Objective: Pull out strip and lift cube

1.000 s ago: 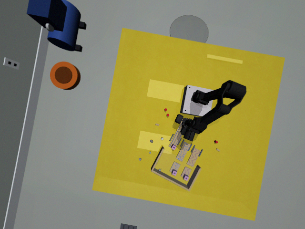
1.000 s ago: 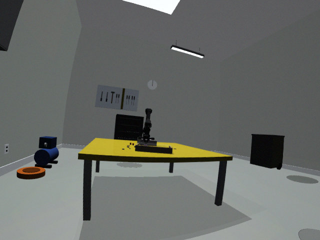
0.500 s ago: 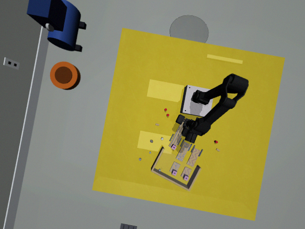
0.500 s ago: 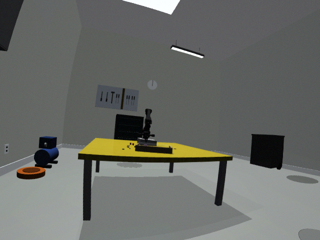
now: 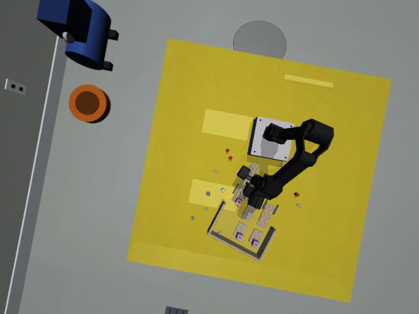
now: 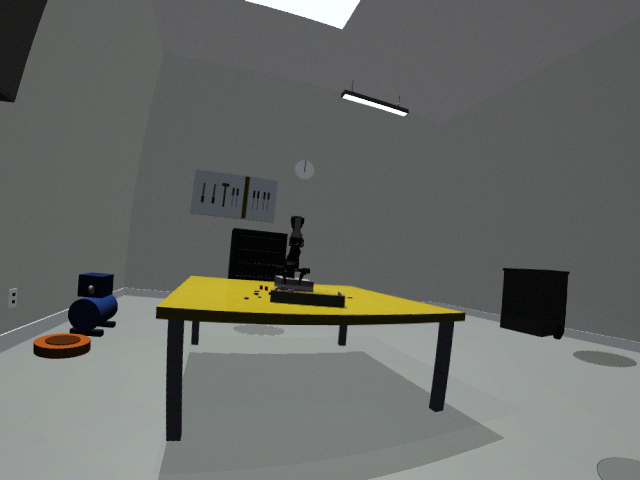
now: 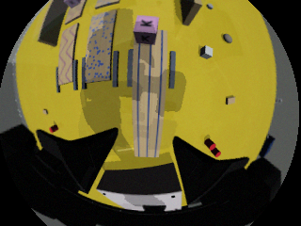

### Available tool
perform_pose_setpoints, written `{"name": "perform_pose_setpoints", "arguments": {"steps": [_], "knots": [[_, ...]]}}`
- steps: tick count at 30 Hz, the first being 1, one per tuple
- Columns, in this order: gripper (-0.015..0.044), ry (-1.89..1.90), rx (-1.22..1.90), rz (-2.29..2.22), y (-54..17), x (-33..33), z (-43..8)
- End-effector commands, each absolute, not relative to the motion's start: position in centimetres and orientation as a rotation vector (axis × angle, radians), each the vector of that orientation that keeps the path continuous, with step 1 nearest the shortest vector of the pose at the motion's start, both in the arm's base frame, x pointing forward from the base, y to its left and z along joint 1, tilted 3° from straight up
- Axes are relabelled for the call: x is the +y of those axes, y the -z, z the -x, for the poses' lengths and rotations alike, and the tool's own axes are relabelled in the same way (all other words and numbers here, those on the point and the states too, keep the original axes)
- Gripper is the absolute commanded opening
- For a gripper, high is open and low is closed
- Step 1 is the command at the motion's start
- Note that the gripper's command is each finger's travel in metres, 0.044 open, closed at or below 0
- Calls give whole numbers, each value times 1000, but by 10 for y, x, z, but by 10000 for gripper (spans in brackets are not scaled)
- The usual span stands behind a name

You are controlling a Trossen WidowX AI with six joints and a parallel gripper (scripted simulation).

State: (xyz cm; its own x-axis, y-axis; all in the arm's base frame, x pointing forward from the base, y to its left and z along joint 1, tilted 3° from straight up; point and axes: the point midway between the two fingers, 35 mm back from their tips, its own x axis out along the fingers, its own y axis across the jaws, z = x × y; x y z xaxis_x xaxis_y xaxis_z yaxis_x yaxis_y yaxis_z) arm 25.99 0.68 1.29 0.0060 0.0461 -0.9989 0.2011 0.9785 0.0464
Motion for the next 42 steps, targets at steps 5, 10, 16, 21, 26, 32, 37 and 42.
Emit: {"name": "perform_pose_setpoints", "arguments": {"steps": [5,10,16,21,26,32,37,42], "knots": [[440,125,1558,-198,-17,4,-292],[440,124,1556,-198,-19,3,-313],[440,124,1554,-198,-23,1,-338],[440,124,1552,-198,-26,0,-360],[440,124,1550,-198,-29,-1,-381],[440,124,1548,-198,-34,-3,-407],[335,124,1548,-198,-31,-2,-409],[250,124,1548,-198,-23,-2,-409]]}}
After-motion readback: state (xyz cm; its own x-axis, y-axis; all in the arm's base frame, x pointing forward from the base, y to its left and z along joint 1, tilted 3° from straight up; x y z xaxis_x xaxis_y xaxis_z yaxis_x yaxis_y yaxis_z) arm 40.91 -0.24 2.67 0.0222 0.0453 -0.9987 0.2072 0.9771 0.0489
